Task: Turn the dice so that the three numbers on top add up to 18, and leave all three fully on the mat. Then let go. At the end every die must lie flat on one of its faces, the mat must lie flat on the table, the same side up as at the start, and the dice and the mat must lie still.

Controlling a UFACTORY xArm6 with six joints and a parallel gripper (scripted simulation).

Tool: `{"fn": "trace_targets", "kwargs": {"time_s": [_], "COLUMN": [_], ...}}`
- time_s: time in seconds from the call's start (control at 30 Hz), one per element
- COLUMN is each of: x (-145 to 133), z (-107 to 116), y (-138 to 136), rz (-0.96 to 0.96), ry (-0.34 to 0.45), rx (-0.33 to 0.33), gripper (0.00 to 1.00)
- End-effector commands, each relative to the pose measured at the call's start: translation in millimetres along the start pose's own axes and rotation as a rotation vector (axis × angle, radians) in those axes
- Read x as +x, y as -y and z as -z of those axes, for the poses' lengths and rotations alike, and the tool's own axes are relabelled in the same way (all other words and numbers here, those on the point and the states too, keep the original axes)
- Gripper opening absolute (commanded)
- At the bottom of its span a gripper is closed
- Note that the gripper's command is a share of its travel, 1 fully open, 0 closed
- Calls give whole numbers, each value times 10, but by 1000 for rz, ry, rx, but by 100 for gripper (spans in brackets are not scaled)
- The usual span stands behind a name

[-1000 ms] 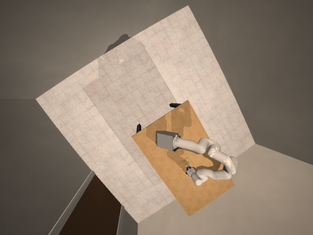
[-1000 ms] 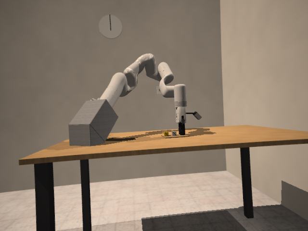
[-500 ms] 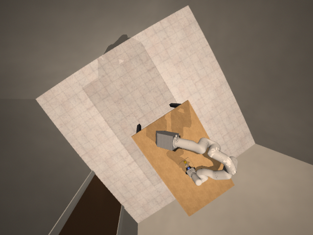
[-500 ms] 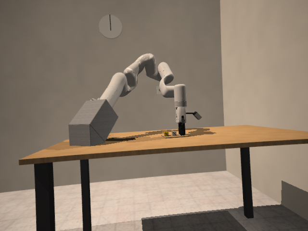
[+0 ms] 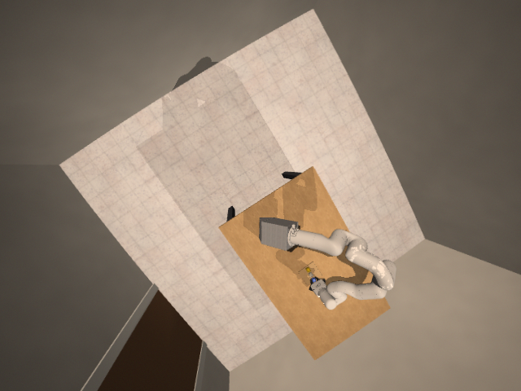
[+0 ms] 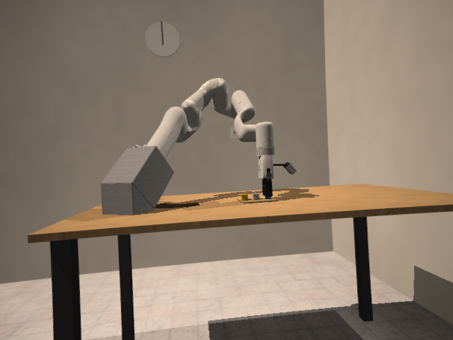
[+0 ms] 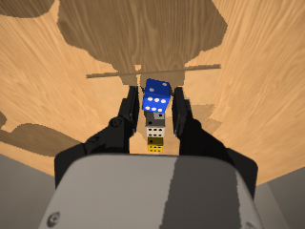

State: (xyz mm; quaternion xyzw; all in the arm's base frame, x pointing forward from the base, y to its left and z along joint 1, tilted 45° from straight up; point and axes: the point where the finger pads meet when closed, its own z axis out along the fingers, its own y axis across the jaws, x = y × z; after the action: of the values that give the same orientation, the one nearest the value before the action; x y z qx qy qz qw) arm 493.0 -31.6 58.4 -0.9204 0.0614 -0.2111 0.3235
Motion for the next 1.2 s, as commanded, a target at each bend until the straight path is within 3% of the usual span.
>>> {"fn": "trace_targets", "kwargs": {"time_s": [0.0, 0.3, 0.7, 0.73, 1.17], "x": [15, 13, 13, 13, 13], "z": [162, 634, 830, 830, 830], "y": [-1, -1, 0, 0, 0], "rz": [1, 1, 1, 1, 1], "ry": [-3, -3, -3, -3, -3], "rx": [-1, -1, -1, -1, -1], "gripper": [42, 42, 42, 100, 100]}}
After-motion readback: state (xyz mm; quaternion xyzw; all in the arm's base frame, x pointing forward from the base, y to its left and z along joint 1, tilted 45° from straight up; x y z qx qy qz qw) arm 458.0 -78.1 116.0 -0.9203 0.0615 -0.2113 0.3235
